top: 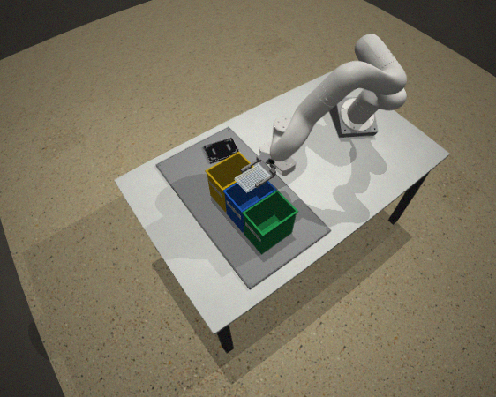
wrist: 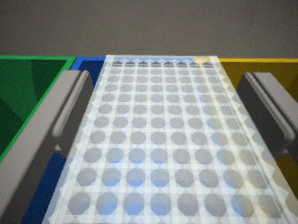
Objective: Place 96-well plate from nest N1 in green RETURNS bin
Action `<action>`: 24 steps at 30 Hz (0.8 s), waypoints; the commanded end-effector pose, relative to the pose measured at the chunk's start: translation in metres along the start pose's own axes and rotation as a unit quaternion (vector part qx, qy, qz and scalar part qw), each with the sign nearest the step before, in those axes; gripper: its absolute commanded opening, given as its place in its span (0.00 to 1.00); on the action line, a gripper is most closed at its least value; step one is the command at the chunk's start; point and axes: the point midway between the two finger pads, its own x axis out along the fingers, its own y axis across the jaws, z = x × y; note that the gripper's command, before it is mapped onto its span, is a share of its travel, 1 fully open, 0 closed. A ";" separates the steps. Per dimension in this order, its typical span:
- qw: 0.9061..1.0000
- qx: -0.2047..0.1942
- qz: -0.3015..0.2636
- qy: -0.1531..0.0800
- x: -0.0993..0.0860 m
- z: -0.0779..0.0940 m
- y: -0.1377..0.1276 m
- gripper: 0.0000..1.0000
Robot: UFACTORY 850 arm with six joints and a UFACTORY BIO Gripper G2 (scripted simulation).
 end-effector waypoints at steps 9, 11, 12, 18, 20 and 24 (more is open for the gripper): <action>1.000 0.000 0.000 -0.001 0.010 0.000 0.040 0.00; 1.000 0.000 0.000 -0.001 0.011 0.000 0.047 0.00; 1.000 0.000 0.000 -0.001 0.011 0.000 0.047 0.00; 1.000 0.000 0.000 -0.001 0.015 0.000 0.063 0.00; 1.000 0.000 0.000 -0.001 0.016 0.000 0.070 0.00; 1.000 0.000 0.000 -0.001 0.019 -0.001 0.083 0.00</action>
